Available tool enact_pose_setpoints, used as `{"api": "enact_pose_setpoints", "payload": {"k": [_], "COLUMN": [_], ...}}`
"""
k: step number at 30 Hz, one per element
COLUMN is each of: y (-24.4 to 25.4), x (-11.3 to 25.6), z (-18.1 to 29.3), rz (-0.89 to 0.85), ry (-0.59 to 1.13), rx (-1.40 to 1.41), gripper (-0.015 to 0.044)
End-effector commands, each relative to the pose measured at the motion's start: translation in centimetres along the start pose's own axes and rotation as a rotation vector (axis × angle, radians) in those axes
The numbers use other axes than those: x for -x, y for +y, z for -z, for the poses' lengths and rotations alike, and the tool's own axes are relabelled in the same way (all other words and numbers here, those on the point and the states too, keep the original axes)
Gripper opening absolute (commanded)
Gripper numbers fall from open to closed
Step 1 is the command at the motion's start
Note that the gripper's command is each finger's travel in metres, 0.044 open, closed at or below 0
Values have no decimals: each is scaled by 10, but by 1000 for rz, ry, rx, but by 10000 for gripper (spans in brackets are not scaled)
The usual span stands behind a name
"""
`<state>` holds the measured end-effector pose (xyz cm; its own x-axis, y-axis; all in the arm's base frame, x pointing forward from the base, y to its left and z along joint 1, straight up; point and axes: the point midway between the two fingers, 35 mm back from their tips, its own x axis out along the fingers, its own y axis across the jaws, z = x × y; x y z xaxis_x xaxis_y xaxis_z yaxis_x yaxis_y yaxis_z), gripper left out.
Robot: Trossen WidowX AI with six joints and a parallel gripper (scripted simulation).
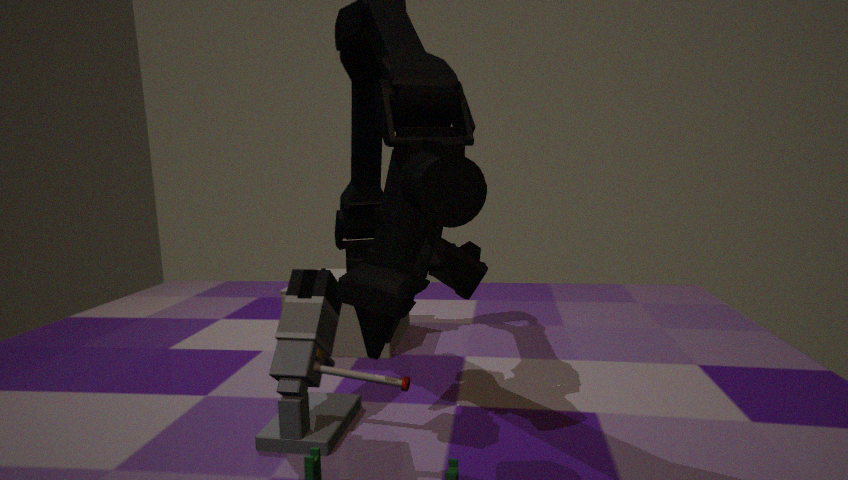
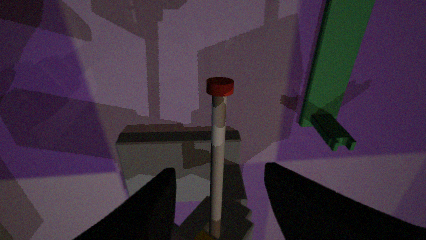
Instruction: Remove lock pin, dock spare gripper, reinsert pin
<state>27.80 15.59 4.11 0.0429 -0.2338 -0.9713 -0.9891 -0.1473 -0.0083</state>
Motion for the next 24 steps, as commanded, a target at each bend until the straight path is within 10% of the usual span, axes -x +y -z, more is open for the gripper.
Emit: {"api": "enact_pose_setpoints", "payload": {"k": [1,10,19,24], "y": [0,-1,-1,-1], "x": [10,30,23,23], "z": [-4,-13,-10,-10], "rz": [0,4,6,6], "ry": [-1,1,2,2], "rx": [-1,5,6,6], "gripper": [200,200,436,440]}}
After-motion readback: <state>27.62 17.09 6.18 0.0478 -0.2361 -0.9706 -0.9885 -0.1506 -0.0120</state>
